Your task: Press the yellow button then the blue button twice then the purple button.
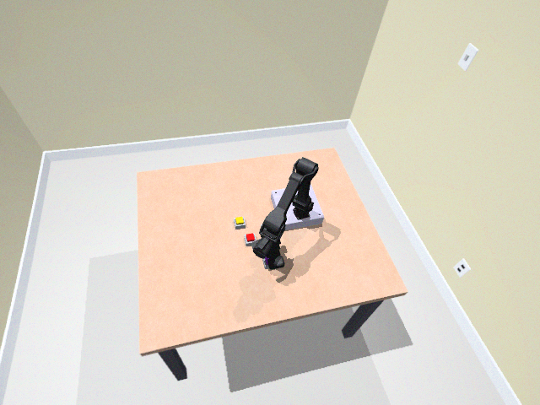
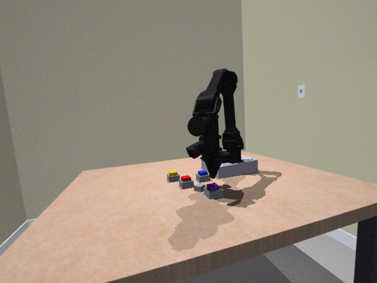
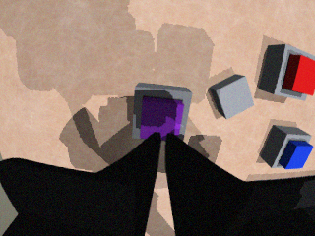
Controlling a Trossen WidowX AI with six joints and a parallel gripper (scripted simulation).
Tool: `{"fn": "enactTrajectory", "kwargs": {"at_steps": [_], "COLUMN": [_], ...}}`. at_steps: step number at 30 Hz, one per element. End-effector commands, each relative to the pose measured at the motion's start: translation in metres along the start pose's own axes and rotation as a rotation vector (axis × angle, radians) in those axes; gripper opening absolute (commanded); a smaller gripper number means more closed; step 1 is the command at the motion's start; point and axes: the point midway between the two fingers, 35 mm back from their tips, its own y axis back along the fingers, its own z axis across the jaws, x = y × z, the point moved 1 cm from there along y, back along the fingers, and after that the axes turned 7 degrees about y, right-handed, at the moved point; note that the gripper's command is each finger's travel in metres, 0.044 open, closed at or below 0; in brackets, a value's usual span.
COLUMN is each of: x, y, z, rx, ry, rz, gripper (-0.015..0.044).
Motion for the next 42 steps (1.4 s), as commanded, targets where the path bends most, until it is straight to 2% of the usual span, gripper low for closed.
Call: {"fn": "enactTrajectory", "kwargs": {"at_steps": [1, 18, 37, 42], "x": [-0.001, -0.001, -0.001, -0.001], "y": [-0.004, -0.031, -0.031, 0.002], "z": [0.000, 0.000, 0.000, 0.000], "rx": [-0.002, -0.001, -0.001, -0.002], "ry": [-0.005, -0.005, -0.005, -0.005], "rz": [-0.010, -0.010, -0.010, -0.010], "gripper": [0.0020, 0.0020, 0.0020, 0.0020]}}
